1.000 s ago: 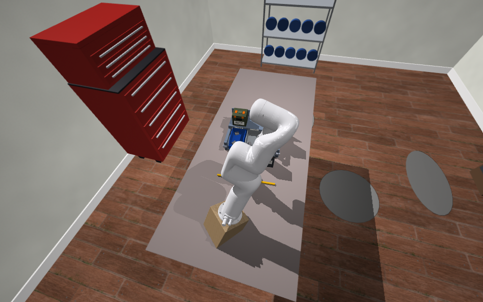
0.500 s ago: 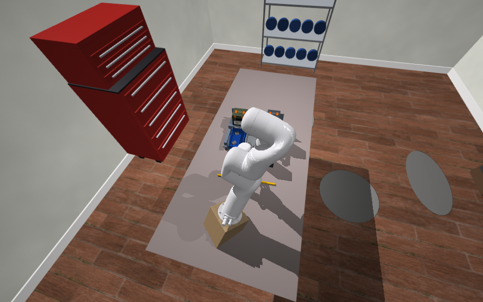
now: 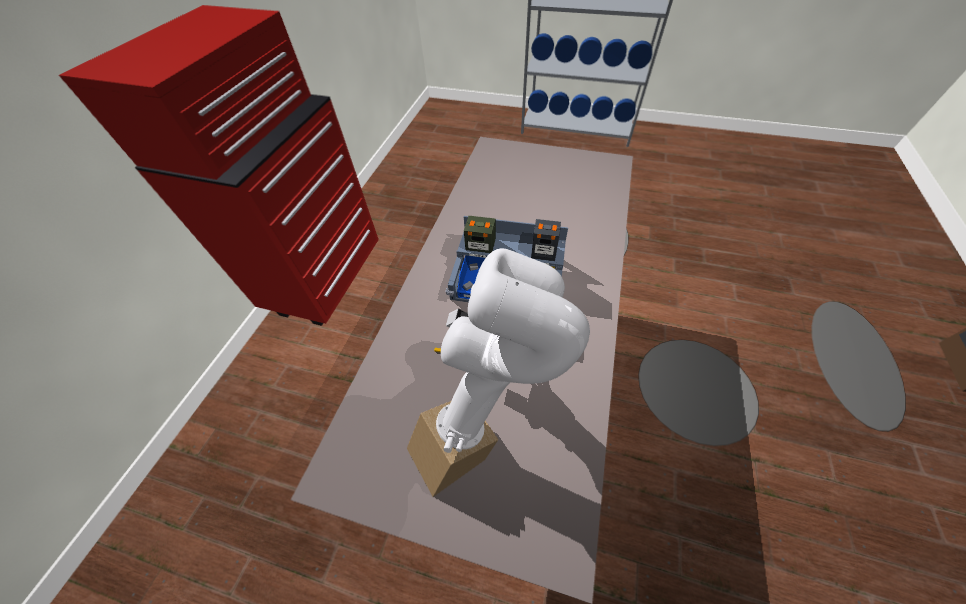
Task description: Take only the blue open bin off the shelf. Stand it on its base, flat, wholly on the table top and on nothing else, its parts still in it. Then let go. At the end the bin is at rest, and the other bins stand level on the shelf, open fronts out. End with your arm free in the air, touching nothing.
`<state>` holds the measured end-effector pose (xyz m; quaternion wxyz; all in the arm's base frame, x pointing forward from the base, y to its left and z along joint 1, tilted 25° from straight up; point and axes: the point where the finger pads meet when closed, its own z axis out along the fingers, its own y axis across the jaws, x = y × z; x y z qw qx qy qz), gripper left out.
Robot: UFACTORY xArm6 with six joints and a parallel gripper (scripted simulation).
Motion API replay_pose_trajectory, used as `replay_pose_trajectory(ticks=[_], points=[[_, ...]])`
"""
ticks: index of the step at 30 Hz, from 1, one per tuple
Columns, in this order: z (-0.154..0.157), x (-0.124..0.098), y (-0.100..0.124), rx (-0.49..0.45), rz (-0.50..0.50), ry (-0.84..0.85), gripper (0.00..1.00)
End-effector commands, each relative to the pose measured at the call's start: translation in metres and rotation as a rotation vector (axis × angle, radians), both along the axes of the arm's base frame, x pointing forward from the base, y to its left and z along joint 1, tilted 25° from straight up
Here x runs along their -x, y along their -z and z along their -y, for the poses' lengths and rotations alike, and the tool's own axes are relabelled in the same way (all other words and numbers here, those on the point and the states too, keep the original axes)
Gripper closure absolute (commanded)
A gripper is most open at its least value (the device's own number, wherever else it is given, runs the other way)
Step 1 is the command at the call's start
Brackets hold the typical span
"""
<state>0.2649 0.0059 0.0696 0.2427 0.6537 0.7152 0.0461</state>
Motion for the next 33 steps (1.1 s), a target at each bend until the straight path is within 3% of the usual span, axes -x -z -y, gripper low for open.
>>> replay_pose_trajectory(ticks=[1, 5, 17, 18, 33], points=[[-0.002, 0.003, -0.010, 0.002, -0.017, 0.004, 0.00], [-0.007, 0.018, -0.046, 0.011, -0.091, 0.021, 0.00], [-0.007, 0.018, -0.046, 0.011, -0.091, 0.021, 0.00], [-0.007, 0.012, -0.038, 0.007, -0.086, 0.018, 0.00], [-0.005, 0.019, -0.042, 0.011, -0.091, 0.021, 0.00]])
